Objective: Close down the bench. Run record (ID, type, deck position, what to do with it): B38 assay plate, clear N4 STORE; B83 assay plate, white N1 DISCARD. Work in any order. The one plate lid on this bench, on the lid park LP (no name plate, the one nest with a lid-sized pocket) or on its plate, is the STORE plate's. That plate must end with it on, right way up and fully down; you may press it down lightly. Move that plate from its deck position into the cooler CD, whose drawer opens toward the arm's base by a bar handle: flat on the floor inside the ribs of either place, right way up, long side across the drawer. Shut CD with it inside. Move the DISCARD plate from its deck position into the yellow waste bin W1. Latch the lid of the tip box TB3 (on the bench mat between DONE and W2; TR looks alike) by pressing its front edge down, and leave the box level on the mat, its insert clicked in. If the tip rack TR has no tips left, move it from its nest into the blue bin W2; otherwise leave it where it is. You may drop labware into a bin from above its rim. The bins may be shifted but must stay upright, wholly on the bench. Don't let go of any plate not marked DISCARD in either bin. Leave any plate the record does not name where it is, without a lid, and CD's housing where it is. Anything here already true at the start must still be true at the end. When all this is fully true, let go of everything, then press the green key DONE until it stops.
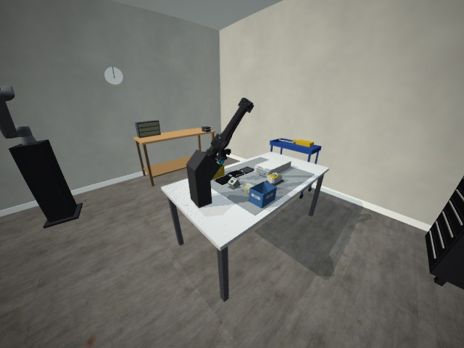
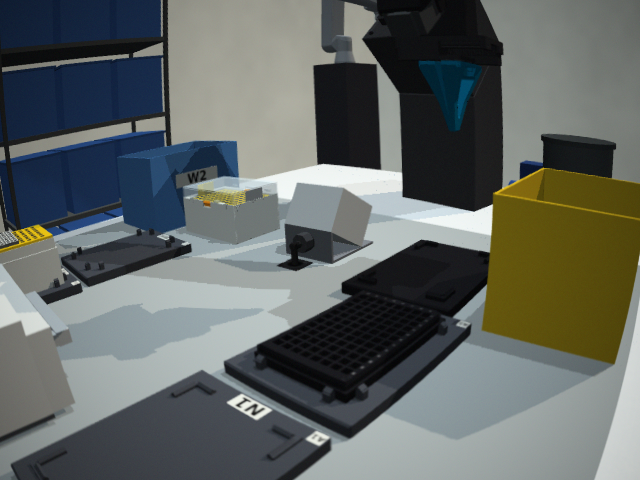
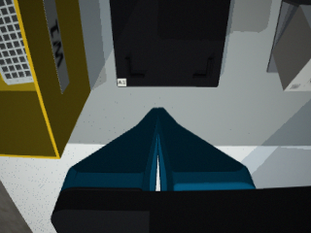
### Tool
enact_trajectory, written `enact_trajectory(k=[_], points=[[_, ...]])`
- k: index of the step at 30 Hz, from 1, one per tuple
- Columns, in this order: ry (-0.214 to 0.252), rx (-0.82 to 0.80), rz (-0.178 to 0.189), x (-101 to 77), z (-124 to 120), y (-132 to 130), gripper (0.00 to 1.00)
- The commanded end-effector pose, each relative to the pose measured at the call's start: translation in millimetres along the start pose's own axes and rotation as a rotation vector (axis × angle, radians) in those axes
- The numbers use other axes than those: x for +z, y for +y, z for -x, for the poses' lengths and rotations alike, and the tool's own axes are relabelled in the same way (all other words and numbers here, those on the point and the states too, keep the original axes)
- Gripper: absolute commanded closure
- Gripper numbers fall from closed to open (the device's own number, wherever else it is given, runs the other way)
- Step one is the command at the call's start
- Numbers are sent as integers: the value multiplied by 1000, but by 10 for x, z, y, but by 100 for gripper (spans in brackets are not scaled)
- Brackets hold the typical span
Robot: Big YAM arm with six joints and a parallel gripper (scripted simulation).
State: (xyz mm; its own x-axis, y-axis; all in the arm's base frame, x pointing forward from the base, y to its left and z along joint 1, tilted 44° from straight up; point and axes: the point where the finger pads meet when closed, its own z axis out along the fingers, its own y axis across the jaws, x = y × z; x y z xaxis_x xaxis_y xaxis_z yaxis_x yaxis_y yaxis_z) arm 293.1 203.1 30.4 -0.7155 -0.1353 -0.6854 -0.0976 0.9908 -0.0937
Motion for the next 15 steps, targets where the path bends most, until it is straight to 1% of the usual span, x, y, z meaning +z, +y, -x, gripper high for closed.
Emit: enact_trajectory(k=[1, 15], points=[[-20, -10, 9, -28, 70, -35, 100], [-17, -16, 4, -88, -22, -594, 100]])
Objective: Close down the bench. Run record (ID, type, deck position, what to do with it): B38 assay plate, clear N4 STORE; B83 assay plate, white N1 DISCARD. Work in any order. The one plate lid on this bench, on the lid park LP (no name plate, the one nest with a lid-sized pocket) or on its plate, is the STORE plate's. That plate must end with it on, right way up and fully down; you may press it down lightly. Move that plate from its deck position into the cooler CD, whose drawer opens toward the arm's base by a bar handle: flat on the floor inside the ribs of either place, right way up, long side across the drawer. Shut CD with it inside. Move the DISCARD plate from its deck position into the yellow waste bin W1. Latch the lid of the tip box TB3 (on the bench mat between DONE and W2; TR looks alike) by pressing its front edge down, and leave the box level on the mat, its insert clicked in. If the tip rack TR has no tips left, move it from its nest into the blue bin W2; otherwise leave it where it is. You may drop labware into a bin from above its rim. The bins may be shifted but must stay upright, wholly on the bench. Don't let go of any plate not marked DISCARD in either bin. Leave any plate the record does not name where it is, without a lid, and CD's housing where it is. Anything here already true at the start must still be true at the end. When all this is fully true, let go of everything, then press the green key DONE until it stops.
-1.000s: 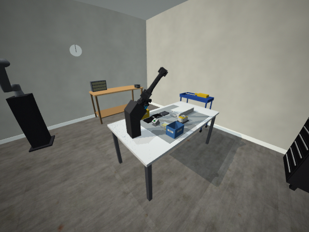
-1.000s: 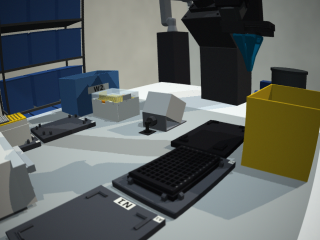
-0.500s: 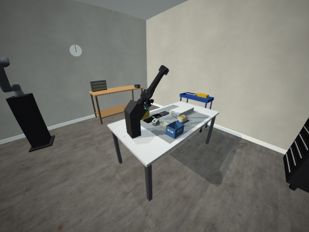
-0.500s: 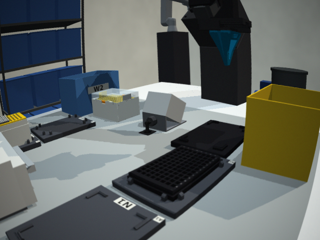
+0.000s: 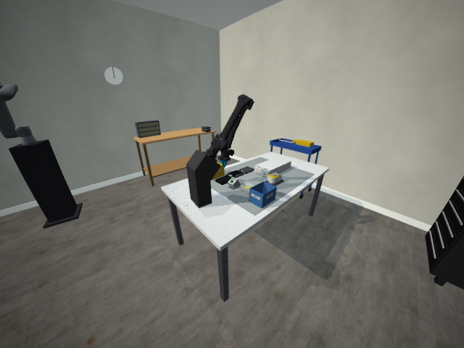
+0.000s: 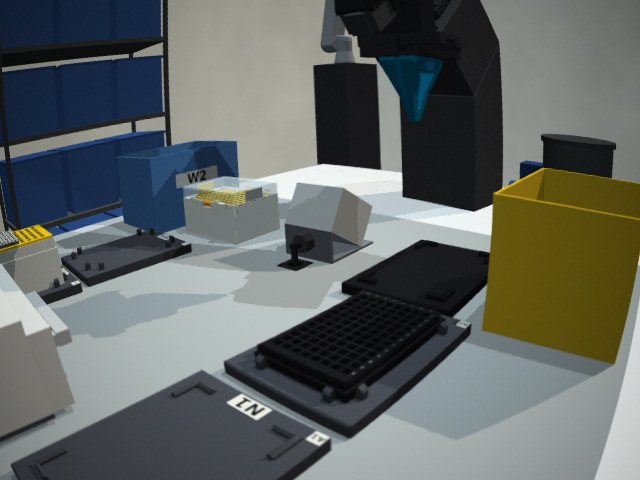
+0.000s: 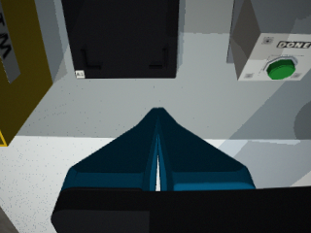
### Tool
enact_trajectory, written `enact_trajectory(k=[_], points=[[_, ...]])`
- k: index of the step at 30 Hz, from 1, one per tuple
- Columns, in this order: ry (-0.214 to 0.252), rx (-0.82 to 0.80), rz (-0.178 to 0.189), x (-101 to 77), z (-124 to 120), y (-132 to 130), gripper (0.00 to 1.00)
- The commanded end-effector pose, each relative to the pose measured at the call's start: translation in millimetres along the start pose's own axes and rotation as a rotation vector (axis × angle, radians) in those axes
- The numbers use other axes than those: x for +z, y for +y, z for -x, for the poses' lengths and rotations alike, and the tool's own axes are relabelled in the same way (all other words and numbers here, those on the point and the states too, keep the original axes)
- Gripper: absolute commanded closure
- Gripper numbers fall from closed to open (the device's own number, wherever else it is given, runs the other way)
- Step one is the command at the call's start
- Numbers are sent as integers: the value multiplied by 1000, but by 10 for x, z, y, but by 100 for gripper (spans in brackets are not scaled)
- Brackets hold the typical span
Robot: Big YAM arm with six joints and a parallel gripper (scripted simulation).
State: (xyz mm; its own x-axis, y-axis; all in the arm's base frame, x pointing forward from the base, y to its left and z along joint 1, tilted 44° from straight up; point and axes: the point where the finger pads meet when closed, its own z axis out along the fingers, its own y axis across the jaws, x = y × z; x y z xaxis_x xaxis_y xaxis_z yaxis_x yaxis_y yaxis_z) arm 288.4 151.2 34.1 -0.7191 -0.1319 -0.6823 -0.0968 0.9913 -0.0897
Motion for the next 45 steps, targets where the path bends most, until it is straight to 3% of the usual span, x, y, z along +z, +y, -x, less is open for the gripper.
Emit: enact_trajectory(k=[1, 32, 38, 42, 45], points=[[-21, -19, 2, -33, 49, -121, 100], [-8, -29, -6, -156, -135, -1188, 100], [-9, -45, 10, -137, -102, -1134, 100], [-20, -25, -1, -153, -65, -1175, 100], [-13, -28, -6, -50, -100, -1200, 100]])
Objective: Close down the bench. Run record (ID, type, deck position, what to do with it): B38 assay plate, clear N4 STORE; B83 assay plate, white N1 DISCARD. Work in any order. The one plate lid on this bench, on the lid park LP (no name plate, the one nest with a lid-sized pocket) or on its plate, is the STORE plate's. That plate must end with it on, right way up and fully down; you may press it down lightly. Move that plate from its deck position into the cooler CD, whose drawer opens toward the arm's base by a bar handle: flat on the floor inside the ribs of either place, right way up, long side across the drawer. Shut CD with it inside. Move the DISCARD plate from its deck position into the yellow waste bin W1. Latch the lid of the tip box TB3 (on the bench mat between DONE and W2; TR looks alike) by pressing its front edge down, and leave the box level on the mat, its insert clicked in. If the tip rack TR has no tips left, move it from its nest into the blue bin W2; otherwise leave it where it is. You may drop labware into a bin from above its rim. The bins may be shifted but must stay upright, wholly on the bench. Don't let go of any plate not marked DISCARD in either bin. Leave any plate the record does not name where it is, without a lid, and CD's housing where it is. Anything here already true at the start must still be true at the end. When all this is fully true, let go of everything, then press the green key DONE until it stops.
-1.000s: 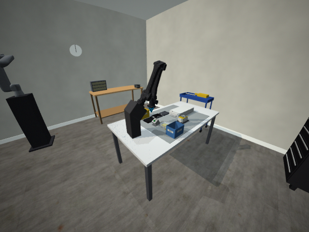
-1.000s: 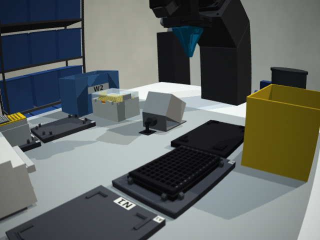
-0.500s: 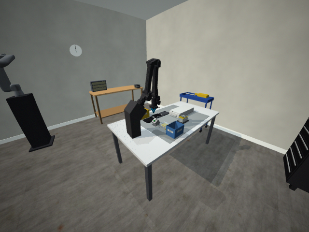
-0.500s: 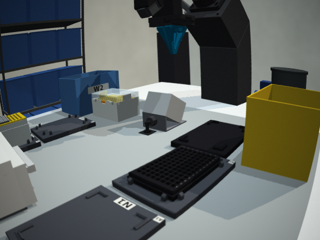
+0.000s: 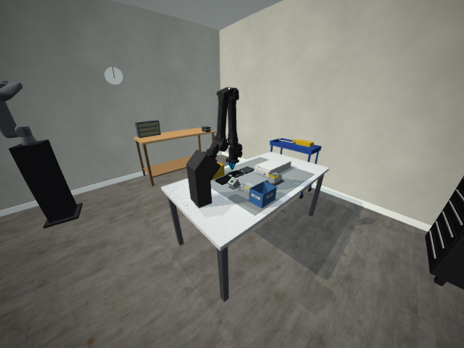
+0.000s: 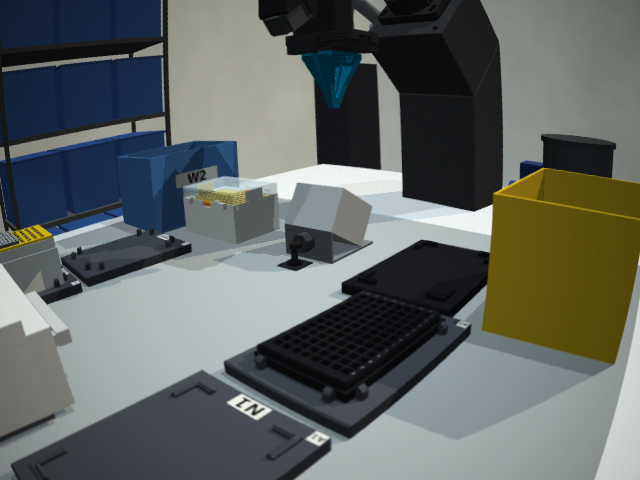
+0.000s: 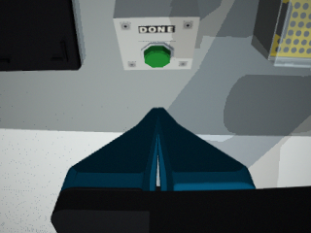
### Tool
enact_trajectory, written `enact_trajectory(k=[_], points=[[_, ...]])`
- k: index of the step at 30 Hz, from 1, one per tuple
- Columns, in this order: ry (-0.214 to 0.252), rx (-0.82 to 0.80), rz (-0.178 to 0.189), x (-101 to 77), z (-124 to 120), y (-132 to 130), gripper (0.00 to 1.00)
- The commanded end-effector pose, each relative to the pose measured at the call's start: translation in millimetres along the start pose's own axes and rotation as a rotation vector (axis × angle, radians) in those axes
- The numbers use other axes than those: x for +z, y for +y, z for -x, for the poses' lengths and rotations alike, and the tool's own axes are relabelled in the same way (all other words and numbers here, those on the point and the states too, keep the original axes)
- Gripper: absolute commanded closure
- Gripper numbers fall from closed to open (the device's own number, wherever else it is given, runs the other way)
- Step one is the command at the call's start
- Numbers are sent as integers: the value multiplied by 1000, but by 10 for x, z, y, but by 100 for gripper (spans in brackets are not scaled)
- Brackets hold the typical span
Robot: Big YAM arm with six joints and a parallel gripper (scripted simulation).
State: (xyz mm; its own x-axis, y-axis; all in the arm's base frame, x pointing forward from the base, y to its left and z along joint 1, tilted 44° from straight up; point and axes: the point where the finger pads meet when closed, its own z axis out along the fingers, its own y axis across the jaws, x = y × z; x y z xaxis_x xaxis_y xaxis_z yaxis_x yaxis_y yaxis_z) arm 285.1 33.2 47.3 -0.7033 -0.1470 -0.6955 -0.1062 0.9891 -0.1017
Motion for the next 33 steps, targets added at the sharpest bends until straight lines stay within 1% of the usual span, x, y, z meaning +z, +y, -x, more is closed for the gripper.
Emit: enact_trajectory(k=[1, 7, 9, 10, 12, 24, 26, 27, 28, 33], points=[[8, -13, -4, 97, -13, -22, 100], [3, -13, -3, 259, 11, -20, 100], [3, -13, -3, 259, 11, -20, 100], [5, -19, 2, 285, -2, 2, 100], [5, -13, -4, 341, 0, -24, 100], [7, -15, -2, 664, -23, -18, 100], [7, -15, -2, 664, -23, -18, 100], [13, -18, 0, 682, -61, -5, 100], [8, -14, -3, 717, -27, -23, 100], [8, -16, -2, 850, -36, -16, 100]])
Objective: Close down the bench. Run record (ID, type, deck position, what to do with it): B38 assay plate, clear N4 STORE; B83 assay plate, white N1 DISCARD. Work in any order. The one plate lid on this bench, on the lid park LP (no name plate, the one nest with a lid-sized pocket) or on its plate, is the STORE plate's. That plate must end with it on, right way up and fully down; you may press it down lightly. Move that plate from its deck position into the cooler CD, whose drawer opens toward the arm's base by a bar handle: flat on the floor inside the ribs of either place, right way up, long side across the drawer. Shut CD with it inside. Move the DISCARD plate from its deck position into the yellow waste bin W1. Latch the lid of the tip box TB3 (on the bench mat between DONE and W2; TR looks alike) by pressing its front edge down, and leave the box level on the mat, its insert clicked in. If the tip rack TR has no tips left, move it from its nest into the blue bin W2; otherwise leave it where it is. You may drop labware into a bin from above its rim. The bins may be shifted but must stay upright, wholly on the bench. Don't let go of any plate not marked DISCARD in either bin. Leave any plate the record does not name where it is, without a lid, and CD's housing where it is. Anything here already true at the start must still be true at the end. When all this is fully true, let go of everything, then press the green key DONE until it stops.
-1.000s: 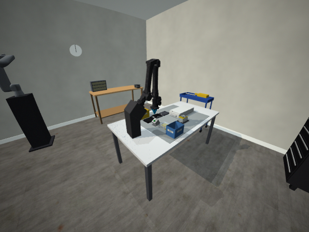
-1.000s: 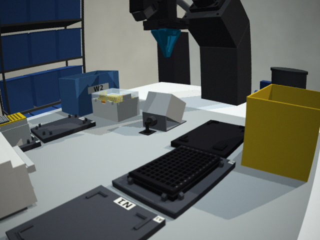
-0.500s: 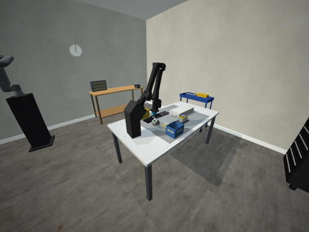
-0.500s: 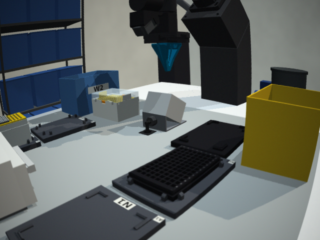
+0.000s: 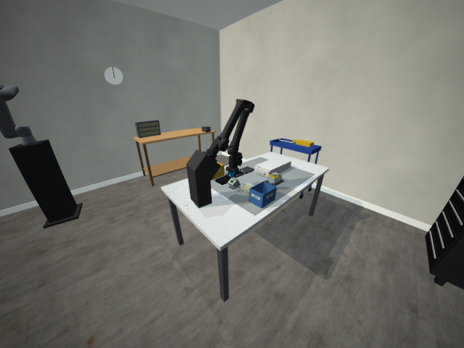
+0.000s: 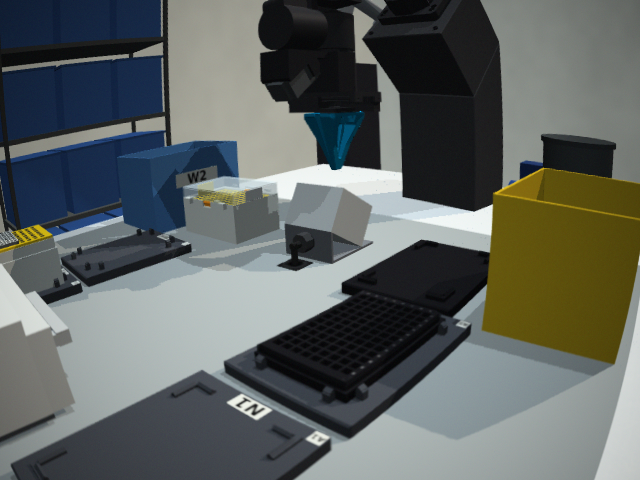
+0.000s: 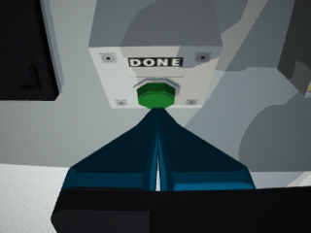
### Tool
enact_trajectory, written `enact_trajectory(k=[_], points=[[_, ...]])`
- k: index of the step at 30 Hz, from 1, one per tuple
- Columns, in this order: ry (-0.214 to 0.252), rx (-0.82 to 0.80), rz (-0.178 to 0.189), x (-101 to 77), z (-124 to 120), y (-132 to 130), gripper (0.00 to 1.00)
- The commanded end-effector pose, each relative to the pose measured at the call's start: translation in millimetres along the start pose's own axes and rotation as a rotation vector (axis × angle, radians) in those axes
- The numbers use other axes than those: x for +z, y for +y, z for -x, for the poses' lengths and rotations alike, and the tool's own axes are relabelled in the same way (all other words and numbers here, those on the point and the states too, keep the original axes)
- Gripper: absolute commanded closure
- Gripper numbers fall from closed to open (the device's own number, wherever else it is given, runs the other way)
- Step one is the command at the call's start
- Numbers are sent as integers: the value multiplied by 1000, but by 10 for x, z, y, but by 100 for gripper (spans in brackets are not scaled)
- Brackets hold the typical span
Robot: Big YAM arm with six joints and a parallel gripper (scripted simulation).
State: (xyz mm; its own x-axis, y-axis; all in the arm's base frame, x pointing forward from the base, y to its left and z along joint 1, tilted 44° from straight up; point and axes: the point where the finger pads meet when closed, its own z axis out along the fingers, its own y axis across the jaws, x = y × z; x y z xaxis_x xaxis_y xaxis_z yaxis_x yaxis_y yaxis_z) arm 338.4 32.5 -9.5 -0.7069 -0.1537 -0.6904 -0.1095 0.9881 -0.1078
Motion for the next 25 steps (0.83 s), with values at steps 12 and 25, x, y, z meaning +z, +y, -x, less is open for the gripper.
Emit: enact_trajectory(k=[12, 25], points=[[13, -5, 3, 76, -80, 12, 100], [3, -8, 0, 205, -21, -9, 100]])
